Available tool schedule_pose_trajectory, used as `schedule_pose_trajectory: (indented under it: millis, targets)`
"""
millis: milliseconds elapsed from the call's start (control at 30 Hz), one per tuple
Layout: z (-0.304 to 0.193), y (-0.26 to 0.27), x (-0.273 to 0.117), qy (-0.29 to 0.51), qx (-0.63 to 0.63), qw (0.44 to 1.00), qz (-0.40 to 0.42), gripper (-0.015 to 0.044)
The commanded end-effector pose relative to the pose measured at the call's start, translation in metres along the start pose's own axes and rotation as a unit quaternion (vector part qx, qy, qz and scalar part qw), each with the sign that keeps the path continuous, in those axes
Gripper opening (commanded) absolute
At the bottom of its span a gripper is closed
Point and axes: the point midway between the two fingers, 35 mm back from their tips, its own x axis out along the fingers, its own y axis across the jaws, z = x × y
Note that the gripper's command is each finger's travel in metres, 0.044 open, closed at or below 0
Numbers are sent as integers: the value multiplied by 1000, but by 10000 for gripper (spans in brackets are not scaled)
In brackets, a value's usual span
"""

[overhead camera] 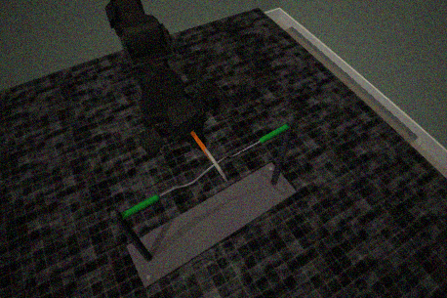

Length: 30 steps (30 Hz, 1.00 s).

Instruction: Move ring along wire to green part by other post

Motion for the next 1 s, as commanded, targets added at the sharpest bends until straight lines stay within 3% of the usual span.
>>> schedule_pose_trajectory:
  millis: [0, 467, 967]
  targets:
    - [1, -10, 0, -5, -50, 998, -40, -150]
    - [11, -45, -5, -19, -228, 956, -181, -150]
    - [33, -72, -21, -31, -407, 857, -314, -150]
